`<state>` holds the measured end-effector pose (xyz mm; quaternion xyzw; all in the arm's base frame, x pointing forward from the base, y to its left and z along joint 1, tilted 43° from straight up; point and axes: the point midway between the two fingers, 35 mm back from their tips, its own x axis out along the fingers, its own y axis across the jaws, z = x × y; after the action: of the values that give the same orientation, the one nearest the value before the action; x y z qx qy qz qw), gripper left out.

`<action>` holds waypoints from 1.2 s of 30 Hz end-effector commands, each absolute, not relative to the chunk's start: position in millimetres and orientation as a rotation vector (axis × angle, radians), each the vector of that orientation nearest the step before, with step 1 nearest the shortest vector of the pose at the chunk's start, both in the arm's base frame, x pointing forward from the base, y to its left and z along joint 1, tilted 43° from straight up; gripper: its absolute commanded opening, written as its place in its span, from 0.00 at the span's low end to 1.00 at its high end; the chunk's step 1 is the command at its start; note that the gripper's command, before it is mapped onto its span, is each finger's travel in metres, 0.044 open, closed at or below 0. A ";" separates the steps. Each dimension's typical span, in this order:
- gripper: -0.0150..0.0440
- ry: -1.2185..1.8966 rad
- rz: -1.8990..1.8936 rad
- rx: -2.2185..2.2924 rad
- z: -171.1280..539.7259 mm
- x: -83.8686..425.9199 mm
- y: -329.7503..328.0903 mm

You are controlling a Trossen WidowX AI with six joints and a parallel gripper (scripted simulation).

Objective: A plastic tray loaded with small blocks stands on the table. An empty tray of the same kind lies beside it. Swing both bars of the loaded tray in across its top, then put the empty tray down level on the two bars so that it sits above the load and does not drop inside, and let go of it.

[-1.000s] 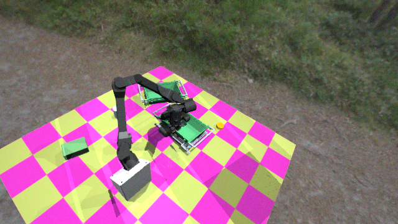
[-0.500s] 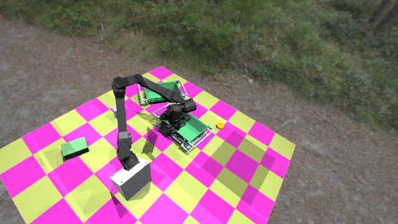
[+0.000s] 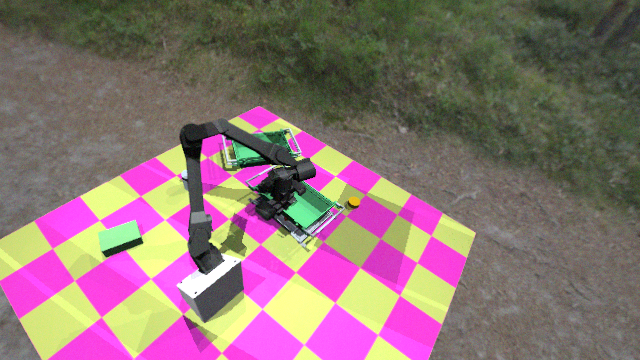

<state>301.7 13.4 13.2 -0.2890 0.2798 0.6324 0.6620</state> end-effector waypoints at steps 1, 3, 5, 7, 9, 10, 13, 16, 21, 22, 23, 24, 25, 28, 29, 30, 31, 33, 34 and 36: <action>0.33 0.638 1.448 -0.652 11.7 299.3 18.7; 0.38 0.638 1.448 -0.652 11.7 299.3 18.7; 0.43 0.638 1.448 -0.652 11.7 299.3 18.7; 0.48 0.638 1.448 -0.652 11.7 299.3 18.7; 0.53 0.638 1.448 -0.652 11.7 299.3 18.7; 0.55 0.638 1.448 -0.652 11.7 299.3 18.7; 0.63 0.638 1.448 -0.652 11.7 299.3 18.7; 0.70 0.638 1.448 -0.652 11.7 299.3 18.7; 0.83 0.638 1.448 -0.652 11.7 299.3 18.7; 0.85 0.638 1.448 -0.652 11.7 299.3 18.7; 0.88 0.638 1.448 -0.652 11.7 299.3 18.7; 0.90 0.638 1.448 -0.652 11.7 299.3 18.7; 0.93 0.638 1.448 -0.652 11.7 299.3 18.7; 1.00 0.638 1.448 -0.652 11.7 299.3 18.7; 1.00 0.634 1.447 -0.656 12.1 299.8 18.5; 1.00 0.634 1.447 -0.656 12.1 299.8 18.5; 1.00 0.634 1.447 -0.656 12.1 299.8 18.5; 1.00 0.634 1.447 -0.656 12.1 299.8 18.5; 1.00 0.634 1.447 -0.656 12.1 299.8 18.5; 1.00 0.634 1.447 -0.656 14.2 300.4 16.2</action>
<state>300.0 18.0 12.4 -0.2890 0.2799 0.6382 0.6564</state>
